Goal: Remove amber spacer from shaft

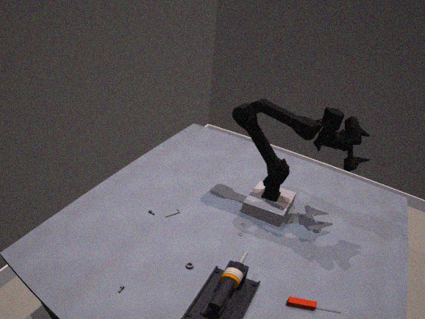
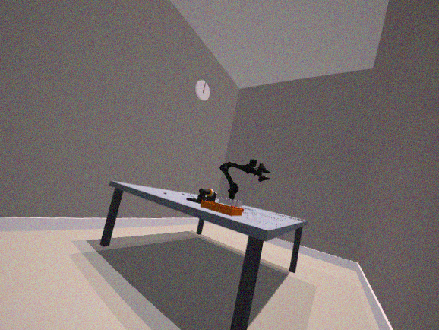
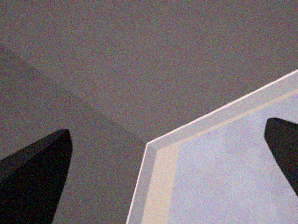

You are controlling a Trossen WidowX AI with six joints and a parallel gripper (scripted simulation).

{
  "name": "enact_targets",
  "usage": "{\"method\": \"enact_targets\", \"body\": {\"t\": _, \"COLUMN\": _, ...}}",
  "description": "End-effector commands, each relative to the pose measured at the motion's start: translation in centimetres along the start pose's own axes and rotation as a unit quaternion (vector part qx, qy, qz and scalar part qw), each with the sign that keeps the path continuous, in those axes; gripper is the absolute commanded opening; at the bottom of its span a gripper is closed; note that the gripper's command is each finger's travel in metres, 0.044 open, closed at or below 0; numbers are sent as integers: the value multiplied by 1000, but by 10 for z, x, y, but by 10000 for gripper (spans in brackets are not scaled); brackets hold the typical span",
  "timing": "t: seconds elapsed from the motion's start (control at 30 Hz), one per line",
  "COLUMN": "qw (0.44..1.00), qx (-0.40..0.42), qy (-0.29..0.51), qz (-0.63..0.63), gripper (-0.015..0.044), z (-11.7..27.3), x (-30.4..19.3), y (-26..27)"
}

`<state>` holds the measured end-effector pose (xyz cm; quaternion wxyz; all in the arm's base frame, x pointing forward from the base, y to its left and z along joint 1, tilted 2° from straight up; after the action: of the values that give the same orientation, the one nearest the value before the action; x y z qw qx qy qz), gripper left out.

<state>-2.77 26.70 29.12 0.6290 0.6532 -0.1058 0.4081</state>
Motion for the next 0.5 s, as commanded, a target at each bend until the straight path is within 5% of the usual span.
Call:
{"method": "enact_targets", "body": {"t": 0.0, "qw": 994, "qx": -95, "qy": -48, "qz": 8, "gripper": 440, "z": 5, "x": 21, "y": -48}}
{"method": "enact_targets", "body": {"t": 0.47, "qw": 874, "qx": -457, "qy": -168, "qz": 3, "gripper": 440, "z": 112, "x": 71, "y": -218}}
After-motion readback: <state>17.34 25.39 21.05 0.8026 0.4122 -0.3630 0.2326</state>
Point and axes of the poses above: the point midway between the two fingers, 35 mm back from their tips, its own z axis back along the fingers, its own y axis across the jaws, x = y × z, the point moved 4 cm from there along z, back along the fingers, and after that the axes turned 1 degree about -z, right-handed, at the moved point
